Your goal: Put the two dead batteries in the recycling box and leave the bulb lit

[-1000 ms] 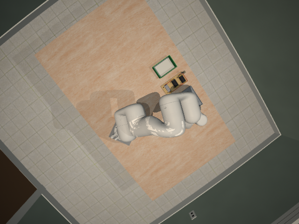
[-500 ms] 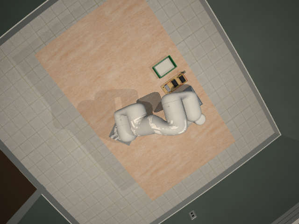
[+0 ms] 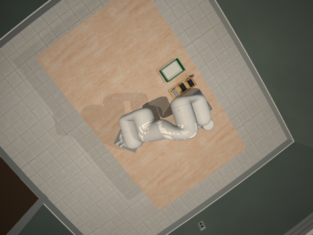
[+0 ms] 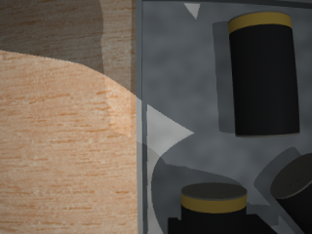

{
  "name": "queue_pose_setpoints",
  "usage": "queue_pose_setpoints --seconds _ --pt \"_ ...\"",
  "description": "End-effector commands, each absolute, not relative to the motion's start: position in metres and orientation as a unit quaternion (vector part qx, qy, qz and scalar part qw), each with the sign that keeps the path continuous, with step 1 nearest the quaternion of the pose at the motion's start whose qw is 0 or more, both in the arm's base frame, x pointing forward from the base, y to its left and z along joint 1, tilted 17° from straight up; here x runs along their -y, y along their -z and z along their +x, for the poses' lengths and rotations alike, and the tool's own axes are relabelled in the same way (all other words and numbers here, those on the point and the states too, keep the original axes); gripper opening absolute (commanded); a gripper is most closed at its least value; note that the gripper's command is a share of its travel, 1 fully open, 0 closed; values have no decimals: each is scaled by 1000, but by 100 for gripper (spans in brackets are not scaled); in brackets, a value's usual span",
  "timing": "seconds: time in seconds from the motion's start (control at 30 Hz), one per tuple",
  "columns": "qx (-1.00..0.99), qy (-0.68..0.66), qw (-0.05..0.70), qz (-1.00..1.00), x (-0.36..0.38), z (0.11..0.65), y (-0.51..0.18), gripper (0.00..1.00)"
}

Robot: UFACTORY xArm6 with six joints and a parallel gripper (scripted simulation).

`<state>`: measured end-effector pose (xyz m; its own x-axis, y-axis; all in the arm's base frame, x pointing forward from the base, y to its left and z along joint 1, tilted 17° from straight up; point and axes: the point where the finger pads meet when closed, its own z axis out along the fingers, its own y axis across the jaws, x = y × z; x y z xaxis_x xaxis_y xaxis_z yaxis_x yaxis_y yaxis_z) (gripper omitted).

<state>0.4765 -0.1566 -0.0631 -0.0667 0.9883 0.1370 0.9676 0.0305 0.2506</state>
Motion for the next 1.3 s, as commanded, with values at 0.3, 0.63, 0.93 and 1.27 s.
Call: queue_pose_setpoints --seconds 0.3,0.63,0.93,1.27 --pt "-717 -140 39 682 157 478 62 51" --pt "-717 -140 39 682 157 478 62 51" --pt "-717 -140 39 682 159 476 54 51" --pt "-717 -140 39 682 164 467 20 51"
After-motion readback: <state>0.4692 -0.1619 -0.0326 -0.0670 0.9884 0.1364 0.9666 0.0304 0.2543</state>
